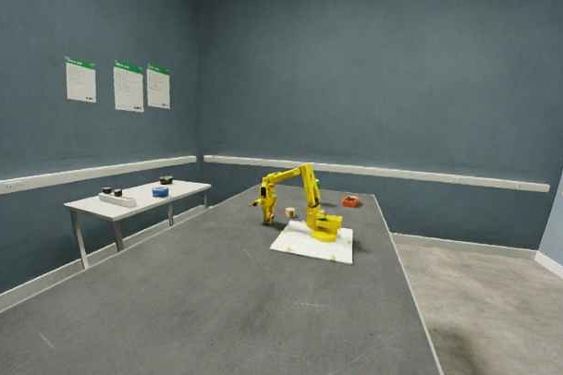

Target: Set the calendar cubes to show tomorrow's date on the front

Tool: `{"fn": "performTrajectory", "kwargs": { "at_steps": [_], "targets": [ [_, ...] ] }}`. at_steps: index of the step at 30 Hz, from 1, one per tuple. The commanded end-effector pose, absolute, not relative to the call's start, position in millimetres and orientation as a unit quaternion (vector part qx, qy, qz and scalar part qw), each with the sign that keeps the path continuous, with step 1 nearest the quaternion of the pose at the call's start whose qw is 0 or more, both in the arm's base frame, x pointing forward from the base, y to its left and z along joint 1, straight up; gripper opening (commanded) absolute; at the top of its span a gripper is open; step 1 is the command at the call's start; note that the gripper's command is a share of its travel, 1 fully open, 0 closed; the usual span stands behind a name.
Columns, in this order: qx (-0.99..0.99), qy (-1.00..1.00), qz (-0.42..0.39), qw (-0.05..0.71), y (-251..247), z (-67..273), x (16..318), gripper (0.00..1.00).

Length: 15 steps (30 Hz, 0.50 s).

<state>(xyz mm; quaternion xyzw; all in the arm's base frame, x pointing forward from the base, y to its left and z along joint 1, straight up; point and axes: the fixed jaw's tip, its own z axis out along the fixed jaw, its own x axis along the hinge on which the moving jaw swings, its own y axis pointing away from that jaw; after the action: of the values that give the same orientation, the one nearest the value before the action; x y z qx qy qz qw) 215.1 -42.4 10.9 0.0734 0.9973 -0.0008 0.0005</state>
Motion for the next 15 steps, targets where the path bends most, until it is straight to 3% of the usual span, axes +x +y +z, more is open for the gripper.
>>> {"fn": "performTrajectory", "kwargs": {
  "at_steps": [1,15],
  "targets": [
    [0.071,0.997,0.001,-0.009,-42.5,7.2,211.9,0.01],
    [0.071,0.997,0.001,-0.009,-42.5,11.4,212.6,0.0]
  ]
}}
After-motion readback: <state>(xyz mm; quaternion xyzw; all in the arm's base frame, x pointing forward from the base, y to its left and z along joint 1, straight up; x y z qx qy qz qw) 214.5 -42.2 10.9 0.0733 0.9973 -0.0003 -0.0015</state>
